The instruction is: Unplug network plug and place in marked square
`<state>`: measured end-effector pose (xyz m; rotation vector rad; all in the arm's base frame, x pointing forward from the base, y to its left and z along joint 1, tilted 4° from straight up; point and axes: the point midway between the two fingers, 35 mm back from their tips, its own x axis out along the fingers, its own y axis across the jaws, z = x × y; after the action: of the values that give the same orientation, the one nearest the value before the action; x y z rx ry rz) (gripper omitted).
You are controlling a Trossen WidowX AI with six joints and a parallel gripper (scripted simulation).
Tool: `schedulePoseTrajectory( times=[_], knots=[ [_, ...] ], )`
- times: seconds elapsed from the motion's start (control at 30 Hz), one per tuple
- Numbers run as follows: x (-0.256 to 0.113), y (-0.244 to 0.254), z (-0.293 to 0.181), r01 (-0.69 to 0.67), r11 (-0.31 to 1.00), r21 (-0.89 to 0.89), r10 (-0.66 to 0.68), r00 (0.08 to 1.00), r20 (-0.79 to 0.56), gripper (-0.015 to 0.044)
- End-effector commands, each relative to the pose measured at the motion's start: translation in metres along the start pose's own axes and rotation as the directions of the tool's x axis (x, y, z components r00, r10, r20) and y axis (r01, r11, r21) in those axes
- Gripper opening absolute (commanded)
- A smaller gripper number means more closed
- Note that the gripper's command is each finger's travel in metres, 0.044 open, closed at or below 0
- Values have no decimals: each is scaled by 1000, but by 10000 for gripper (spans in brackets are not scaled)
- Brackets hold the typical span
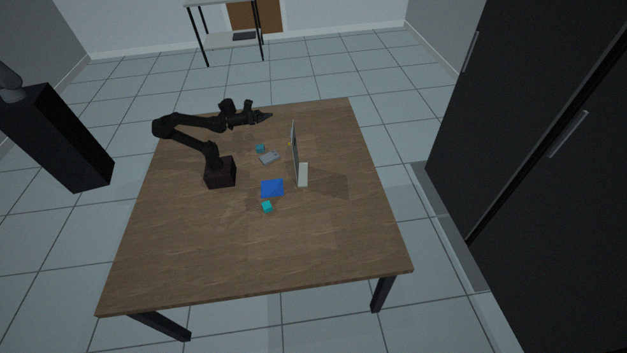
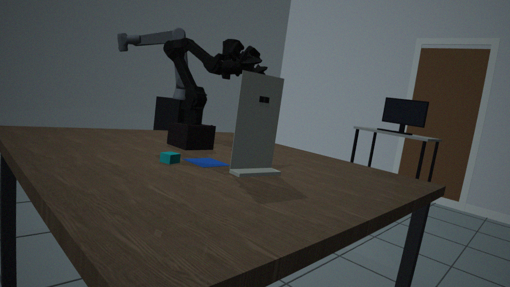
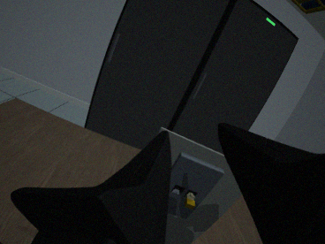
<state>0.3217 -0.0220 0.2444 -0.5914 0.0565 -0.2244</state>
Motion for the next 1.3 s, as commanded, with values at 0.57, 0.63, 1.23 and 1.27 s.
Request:
schedulePoseTrajectory(
  times=[0.57, 0.63, 1.23, 1.27],
  knots=[
    [-38, 20, -109, -27, 722, -691, -193, 952, -239, 156],
    [-45, 20, -118, -53, 669, -741, -213, 942, -259, 156],
    [-34, 18, -128, -82, 585, -807, -242, 932, -270, 156],
    [-32, 18, -128, -82, 583, -808, -242, 932, -269, 156]
  ],
)
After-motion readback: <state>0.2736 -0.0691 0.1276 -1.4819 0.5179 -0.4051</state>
